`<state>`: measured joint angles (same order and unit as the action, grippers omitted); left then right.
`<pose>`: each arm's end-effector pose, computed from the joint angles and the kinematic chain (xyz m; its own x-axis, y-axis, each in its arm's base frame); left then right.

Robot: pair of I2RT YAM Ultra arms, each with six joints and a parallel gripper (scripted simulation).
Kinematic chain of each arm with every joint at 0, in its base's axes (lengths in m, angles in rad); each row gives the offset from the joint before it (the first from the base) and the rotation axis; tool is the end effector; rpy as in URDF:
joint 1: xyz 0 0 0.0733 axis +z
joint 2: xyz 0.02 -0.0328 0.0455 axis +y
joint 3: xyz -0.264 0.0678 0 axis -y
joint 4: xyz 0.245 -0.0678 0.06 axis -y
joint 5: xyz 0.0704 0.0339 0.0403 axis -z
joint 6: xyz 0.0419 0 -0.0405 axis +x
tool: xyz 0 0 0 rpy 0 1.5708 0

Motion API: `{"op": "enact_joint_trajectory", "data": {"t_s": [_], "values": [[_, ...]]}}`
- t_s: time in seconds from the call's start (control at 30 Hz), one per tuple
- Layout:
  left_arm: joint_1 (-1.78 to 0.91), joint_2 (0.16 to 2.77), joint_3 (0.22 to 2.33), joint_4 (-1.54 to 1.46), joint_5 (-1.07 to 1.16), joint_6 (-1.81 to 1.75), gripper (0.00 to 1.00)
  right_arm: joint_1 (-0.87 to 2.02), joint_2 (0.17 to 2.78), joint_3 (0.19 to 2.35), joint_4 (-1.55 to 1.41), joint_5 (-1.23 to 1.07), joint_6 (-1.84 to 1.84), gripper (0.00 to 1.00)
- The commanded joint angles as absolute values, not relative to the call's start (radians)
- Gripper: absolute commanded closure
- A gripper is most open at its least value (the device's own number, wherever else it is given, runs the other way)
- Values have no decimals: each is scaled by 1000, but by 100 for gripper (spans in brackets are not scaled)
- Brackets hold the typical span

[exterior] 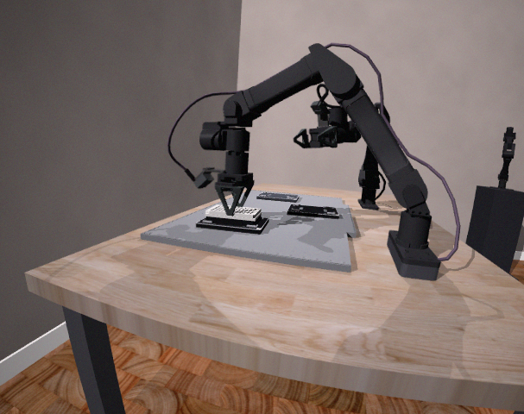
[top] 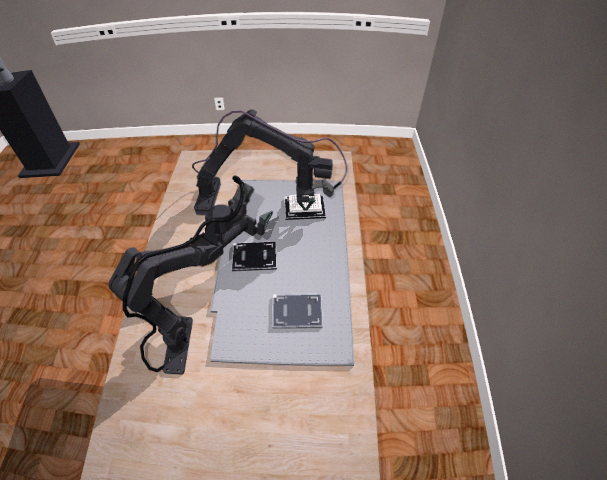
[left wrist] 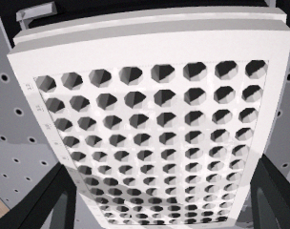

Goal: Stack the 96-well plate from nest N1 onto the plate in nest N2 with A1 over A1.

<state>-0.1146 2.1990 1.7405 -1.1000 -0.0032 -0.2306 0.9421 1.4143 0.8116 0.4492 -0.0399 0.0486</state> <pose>0.4200 -0.0471 0.1655 -0.9932 -0.1157 -0.0127 -0.1158 0.9933 0.0003 0.1892 0.2650 0.2728 -0.1302 -0.0965 -0.9868 -0.8260 0.5611 0.0541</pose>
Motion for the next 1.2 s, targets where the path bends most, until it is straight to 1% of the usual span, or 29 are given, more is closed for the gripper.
{"op": "enact_joint_trajectory", "data": {"t_s": [0.0, 0.2, 0.37, 1.17], "values": [[-98, 2211, 1689, -1042, 11, -220, 22, 951, 1409, 820, 484, -31, 49, 0], [-96, 2211, 1681, -1041, 13, -219, 22, 951, 1409, 820, 484, -31, 49, 0], [-111, 2212, 1766, -1125, 13, -242, 22, 951, 1409, 820, 484, -31, 49, 0], [-103, 2196, 1804, -1179, 2, -241, 22, 951, 1409, 820, 484, -31, 49, 0]]}}
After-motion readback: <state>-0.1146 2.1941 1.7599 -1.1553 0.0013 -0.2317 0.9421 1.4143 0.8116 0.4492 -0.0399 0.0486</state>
